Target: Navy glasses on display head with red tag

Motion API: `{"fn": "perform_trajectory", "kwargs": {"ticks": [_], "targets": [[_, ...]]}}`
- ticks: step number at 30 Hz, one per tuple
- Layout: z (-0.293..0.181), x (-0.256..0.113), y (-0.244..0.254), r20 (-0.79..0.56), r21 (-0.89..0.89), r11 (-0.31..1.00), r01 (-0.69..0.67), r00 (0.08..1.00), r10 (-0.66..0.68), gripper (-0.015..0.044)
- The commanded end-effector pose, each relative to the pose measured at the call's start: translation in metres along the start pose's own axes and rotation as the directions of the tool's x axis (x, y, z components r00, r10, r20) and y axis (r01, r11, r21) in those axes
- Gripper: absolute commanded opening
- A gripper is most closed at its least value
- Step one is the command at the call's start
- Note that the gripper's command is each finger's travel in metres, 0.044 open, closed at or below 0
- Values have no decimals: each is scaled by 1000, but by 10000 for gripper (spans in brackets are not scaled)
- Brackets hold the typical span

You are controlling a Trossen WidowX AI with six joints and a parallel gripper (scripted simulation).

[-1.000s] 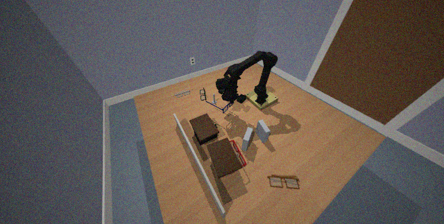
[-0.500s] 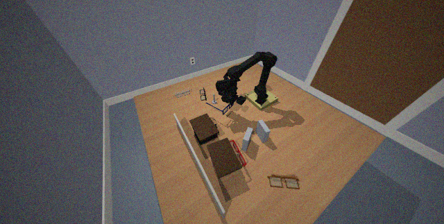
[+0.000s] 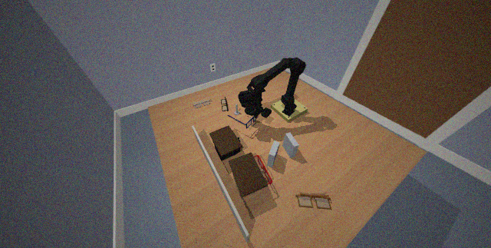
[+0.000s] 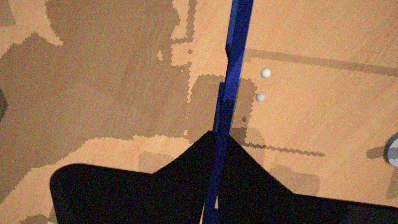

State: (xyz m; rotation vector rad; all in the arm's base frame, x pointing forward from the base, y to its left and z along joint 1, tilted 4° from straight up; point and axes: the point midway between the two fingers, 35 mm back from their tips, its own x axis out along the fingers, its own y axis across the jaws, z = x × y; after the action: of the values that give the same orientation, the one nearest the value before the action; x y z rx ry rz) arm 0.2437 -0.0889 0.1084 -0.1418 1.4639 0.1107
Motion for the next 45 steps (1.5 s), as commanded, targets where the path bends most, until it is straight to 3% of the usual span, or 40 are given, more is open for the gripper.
{"fn": "perform_trajectory", "kwargs": {"ticks": [1,45], "targets": [[-1,5,0,-3,3,1000,2,1000,-2,0],[-2,41,1,-3,3,1000,2,1000,-1,0]]}}
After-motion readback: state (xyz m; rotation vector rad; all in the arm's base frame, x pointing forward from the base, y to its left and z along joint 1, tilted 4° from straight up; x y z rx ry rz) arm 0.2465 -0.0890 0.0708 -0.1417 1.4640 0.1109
